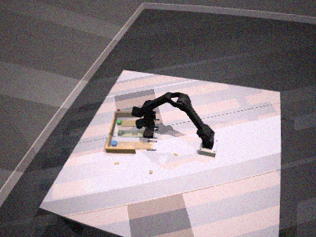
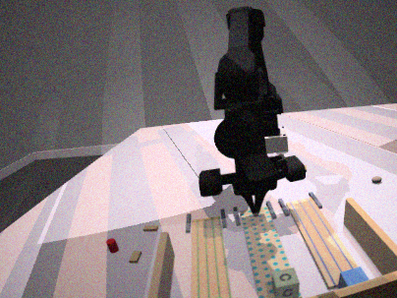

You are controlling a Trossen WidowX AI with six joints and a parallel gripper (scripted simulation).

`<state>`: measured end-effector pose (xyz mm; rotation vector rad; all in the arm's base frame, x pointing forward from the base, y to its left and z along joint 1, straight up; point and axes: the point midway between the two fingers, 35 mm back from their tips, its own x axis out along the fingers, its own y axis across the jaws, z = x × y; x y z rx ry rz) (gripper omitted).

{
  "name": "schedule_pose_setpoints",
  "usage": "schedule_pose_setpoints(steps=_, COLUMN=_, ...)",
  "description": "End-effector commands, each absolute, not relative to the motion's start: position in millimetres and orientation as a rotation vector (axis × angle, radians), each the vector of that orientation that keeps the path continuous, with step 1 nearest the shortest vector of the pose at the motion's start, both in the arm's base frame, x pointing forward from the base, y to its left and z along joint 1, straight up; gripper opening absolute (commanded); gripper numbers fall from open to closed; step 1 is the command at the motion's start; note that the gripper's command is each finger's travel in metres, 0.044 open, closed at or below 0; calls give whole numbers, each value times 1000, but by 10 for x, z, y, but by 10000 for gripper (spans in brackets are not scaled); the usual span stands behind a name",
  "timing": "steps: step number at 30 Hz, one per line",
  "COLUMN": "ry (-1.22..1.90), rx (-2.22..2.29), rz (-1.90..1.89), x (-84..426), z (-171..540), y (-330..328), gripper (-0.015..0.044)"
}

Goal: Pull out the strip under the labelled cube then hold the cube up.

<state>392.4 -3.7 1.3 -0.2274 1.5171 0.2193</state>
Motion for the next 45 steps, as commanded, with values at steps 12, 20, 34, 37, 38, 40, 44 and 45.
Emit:
schedule_pose_setpoints(steps=12, ry=1530, rx=-231, rz=222, x=3673, z=-33, y=-114, gripper=0)
schedule_pose_setpoints(steps=20, ry=1531, rx=-231, rz=222, x=3554, z=-42, y=-151, gripper=0)
schedule_pose_setpoints(steps=34, ry=1532, rx=-232, rz=222, x=3354, z=-58, y=-211, gripper=0)
schedule_pose_setpoints(steps=37, ry=1533, rx=-232, rz=222, x=3309, z=-62, y=-225, gripper=0)
schedule_pose_setpoints(steps=38, ry=1533, rx=-232, rz=222, x=3294, z=-63, y=-230, gripper=0)
schedule_pose_setpoints(steps=40, ry=1533, rx=-232, rz=222, x=3264, z=-65, y=-239, gripper=0)
schedule_pose_setpoints(steps=44, ry=1533, rx=-232, rz=222, x=3205, z=-68, y=-257, gripper=0)
schedule_pose_setpoints(steps=45, ry=1534, rx=-232, rz=222, x=3190, z=-69, y=-261, gripper=0)
